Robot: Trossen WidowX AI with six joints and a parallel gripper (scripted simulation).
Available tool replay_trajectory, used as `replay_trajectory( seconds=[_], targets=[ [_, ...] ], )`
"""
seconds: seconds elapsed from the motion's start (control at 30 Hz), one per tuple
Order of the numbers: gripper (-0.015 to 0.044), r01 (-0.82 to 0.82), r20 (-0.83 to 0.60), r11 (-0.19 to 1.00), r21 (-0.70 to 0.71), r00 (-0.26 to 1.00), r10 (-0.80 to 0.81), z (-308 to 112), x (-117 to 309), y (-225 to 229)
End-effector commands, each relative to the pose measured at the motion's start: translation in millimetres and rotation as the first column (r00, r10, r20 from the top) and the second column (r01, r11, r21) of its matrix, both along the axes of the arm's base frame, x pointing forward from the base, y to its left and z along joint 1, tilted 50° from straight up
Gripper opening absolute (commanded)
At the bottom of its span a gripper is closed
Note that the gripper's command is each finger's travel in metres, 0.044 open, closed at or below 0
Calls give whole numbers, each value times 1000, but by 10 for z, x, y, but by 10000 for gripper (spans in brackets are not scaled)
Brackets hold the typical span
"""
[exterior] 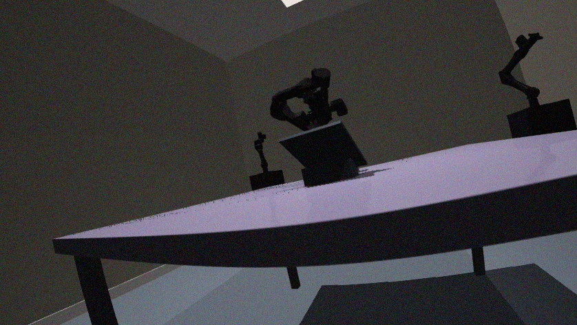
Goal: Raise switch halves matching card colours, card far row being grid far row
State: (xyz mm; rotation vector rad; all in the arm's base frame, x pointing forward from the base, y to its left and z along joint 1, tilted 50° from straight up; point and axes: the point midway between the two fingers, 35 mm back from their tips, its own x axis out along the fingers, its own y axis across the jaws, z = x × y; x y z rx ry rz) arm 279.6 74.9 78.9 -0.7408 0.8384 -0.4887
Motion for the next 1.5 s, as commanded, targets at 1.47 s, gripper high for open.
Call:
replay_trajectory(
  seconds=[1.47],
  targets=[
    [0, -19, 39, 1000, 0, 999, 19, -836, -137, -216]
  ],
)
